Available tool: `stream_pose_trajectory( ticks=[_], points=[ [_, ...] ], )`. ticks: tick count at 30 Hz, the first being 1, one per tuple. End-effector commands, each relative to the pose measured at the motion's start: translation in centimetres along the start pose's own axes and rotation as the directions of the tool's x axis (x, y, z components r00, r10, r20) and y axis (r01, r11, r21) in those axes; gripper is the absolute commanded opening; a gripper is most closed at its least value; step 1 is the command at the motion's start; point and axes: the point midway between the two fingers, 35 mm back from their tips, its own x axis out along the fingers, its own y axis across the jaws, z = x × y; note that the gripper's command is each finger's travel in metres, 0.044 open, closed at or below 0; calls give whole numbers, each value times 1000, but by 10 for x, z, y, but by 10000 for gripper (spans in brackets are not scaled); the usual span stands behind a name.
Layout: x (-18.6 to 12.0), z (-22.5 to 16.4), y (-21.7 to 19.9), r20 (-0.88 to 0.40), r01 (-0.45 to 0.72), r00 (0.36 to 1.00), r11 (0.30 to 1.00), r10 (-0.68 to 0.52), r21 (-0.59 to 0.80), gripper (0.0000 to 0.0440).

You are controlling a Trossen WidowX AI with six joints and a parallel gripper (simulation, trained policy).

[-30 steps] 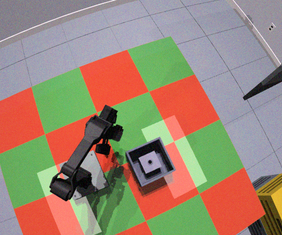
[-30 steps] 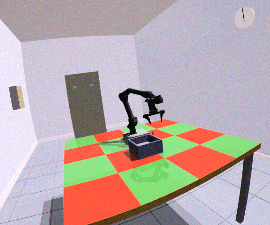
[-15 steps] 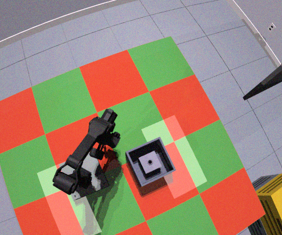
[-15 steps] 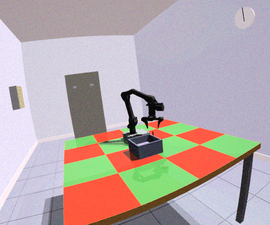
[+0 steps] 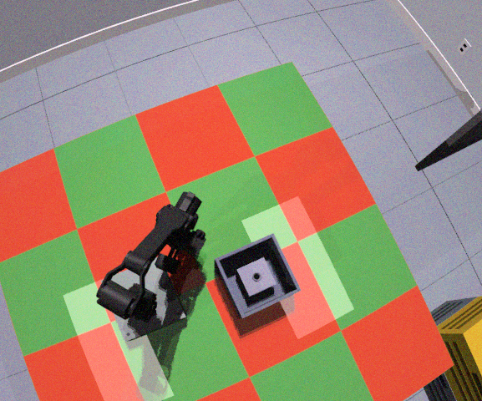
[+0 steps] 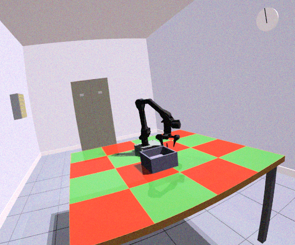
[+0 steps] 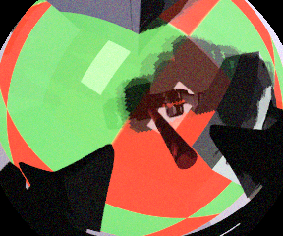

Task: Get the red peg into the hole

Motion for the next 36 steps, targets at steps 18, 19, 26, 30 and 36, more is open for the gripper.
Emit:
stream_pose_trajectory(
  ticks=[18, 19, 26, 30, 36],
  points=[
    [45, -1, -8, -16, 96, 995, 995, -96, 7, 31],
    [46, -1, -9, -16, 105, 994, 994, -105, 7, 13],
    [25, 9, 4, 33, 78, 996, 997, -77, -12, 0],
    [9, 16, 8, 58, 61, 996, 998, -60, -17, 0],
    [-18, 29, 13, 96, 42, 995, 999, -41, -12, 0]
  ],
)
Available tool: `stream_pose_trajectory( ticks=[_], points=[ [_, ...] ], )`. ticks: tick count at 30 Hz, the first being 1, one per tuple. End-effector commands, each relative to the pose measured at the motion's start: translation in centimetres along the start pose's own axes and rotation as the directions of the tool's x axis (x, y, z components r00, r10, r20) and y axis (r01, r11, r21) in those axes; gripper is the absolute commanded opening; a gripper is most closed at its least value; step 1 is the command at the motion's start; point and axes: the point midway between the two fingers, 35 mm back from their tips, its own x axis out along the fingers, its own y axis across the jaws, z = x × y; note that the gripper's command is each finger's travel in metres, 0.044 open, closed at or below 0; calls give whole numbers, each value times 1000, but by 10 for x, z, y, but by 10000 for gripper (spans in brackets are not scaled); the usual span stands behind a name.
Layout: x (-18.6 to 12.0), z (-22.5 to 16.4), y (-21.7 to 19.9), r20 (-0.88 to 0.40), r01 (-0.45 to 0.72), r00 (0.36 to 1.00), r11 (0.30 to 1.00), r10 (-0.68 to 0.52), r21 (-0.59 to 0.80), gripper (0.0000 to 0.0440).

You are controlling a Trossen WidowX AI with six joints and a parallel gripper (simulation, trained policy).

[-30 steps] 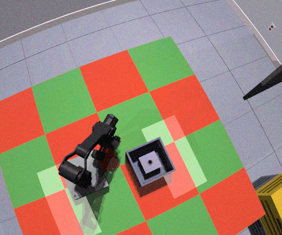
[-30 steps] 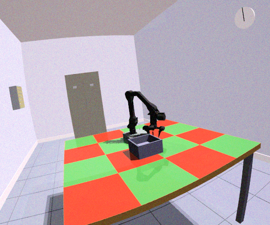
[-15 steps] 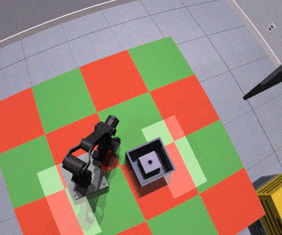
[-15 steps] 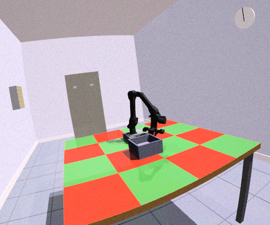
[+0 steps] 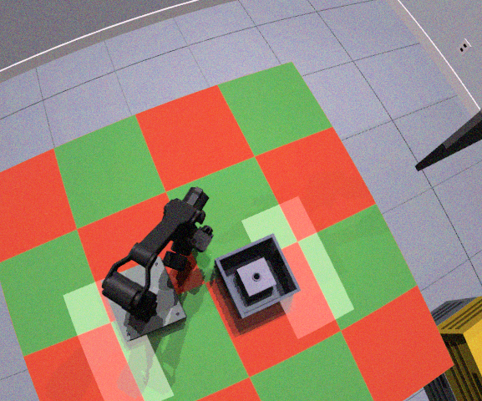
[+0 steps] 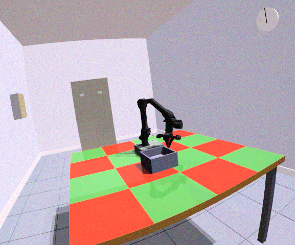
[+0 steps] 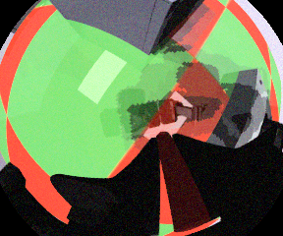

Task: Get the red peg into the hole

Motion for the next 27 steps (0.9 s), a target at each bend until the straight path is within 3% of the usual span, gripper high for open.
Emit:
stream_pose_trajectory(
  ticks=[1, 12, 27],
  points=[
    [-16, 10, 2, 28, -12, 1000, 1000, 12, 7, 0],
    [-58, 48, 6, 97, -51, 994, 993, 41, 103, 0],
    [-70, 123, 0, 180, -86, 983, 960, 38, 268, 0]
  ],
)
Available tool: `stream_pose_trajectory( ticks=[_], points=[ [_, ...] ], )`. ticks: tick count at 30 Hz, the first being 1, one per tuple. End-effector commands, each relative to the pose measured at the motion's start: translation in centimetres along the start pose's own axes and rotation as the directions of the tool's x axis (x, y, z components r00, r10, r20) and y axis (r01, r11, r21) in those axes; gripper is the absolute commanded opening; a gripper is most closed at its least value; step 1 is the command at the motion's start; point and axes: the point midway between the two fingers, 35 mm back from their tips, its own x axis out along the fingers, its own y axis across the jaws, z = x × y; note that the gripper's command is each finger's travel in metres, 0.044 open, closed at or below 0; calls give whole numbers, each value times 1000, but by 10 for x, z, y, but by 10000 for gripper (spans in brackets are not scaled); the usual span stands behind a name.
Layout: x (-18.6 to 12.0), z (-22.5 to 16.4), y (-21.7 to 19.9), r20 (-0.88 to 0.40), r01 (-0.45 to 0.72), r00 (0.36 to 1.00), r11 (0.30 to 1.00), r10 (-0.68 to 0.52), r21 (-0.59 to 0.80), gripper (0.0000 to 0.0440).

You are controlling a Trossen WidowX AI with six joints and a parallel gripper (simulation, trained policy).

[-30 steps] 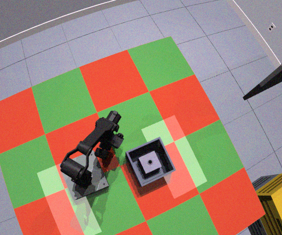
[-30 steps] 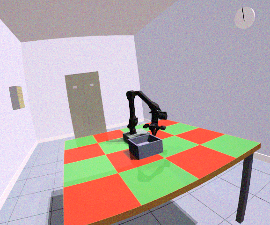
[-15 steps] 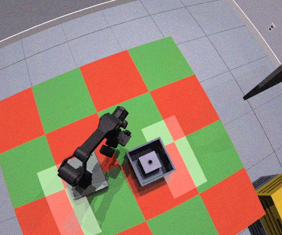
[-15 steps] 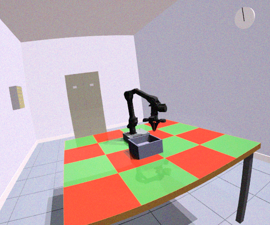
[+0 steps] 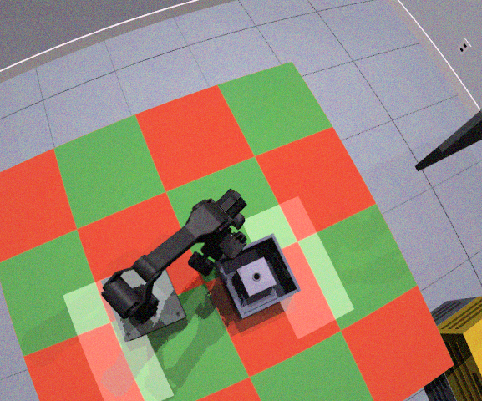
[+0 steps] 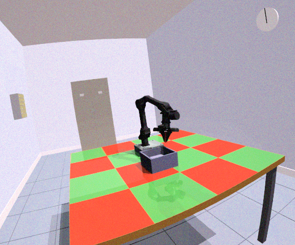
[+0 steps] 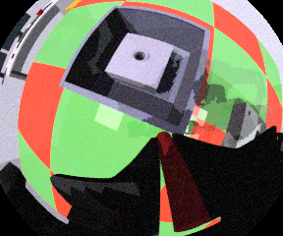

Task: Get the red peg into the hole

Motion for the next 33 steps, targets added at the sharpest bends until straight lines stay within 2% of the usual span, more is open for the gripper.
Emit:
stream_pose_trajectory(
  ticks=[1, 17, 30, 33],
  points=[
    [4, 20, 2, 22, 1, 1000, 999, -1, 32, 0],
    [43, 91, 4, 40, 3, 999, 998, -6, 60, 0],
    [83, 109, 3, -32, -10, 999, 999, 9, -41, 0],
    [92, 106, 2, -60, -10, 998, 998, 5, -69, 36]
  ],
)
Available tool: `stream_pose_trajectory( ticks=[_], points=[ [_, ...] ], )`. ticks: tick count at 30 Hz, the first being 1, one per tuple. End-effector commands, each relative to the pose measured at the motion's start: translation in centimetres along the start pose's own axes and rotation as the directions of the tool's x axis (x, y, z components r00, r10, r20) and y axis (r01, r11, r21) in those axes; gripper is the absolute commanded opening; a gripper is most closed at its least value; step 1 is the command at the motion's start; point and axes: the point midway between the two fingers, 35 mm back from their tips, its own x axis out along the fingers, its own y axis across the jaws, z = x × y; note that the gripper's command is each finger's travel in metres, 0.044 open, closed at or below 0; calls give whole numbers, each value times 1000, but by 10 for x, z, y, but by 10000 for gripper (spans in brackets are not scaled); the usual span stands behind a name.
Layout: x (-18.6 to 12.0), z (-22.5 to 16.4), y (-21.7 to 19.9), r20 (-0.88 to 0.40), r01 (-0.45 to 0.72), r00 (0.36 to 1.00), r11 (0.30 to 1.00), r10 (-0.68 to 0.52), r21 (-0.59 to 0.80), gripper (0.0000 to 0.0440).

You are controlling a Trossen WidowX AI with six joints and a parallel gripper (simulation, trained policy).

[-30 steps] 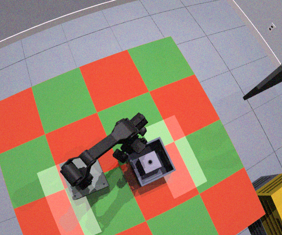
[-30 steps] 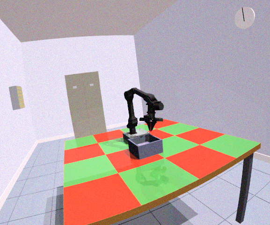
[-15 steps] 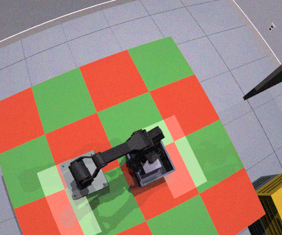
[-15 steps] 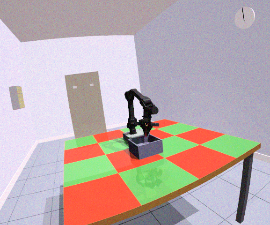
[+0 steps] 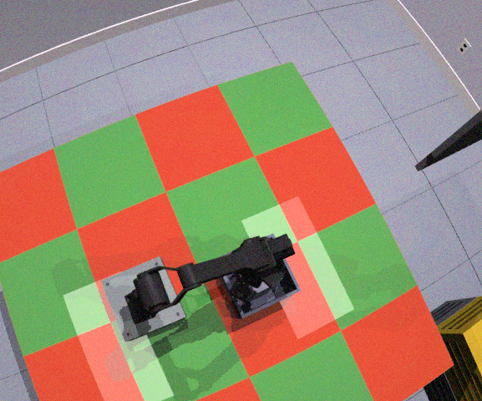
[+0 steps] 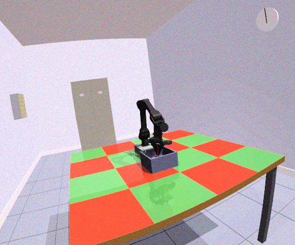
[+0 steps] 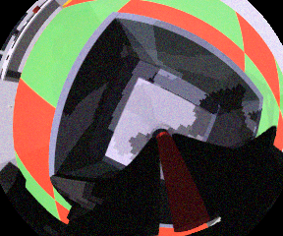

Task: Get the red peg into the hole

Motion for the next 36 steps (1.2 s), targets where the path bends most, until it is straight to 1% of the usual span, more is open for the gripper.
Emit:
stream_pose_trajectory(
  ticks=[1, 4, 6, 13, 14, 24, 36],
  points=[
    [13, -3, -1, -39, 1, 999, 999, -2, -34, 57],
    [20, -3, -1, -61, 0, 998, 999, -3, -46, 131],
    [23, -2, -1, -75, -1, 997, 999, -2, -43, 166],
    [14, 18, 6, -67, -24, 998, 996, 19, -82, 172],
    [13, 21, 7, -66, -27, 998, 996, 21, -81, 180],
    [6, 39, 28, -135, -63, 989, 996, 54, -64, 440],
    [-15, 59, 69, -154, -185, 973, 980, 172, -71, 440]
  ],
)
